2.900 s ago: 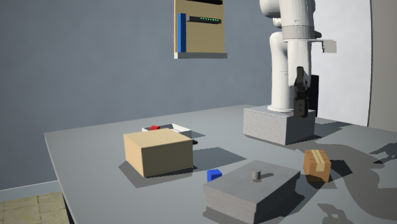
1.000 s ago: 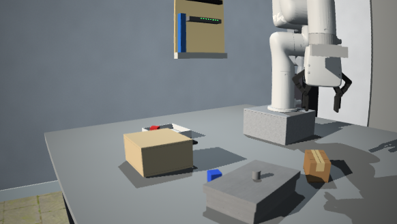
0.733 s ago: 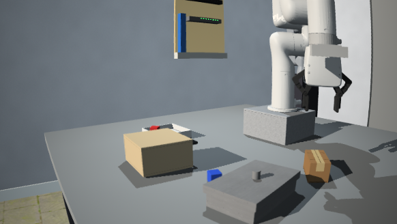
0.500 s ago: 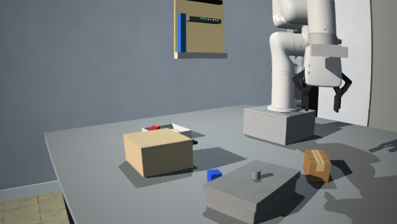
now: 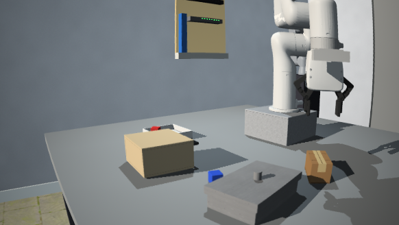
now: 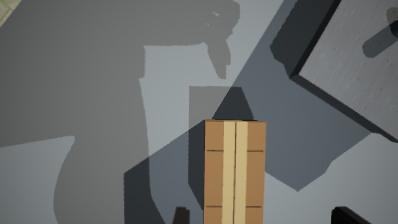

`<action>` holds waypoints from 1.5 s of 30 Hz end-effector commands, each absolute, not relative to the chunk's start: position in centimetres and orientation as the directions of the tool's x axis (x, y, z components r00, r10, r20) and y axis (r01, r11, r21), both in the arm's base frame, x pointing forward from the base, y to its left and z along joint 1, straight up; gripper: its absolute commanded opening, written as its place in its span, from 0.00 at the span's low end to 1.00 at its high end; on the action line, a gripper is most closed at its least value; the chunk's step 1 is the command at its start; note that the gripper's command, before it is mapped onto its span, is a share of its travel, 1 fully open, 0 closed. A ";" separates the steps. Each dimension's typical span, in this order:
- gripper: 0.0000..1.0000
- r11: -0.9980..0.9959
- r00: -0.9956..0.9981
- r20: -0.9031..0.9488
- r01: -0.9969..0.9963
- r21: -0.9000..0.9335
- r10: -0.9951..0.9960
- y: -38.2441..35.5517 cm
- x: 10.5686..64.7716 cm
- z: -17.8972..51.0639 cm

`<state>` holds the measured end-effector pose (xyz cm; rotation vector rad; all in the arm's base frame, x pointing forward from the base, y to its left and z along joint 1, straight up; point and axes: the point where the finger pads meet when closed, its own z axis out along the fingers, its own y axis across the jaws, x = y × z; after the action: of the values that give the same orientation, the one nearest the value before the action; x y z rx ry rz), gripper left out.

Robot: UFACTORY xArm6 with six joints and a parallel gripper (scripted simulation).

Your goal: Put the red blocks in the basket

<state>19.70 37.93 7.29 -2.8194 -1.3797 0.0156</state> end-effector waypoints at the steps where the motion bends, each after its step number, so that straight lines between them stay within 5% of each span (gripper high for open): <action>1: 0.90 -0.614 0.614 -0.004 0.790 -0.007 0.790 38.0 19.7 6.8; 45: 0.90 -0.614 0.614 -0.004 0.790 -0.007 0.790 38.1 19.6 -2.0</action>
<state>19.52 37.94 -2.07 -2.8198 -1.3799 0.0165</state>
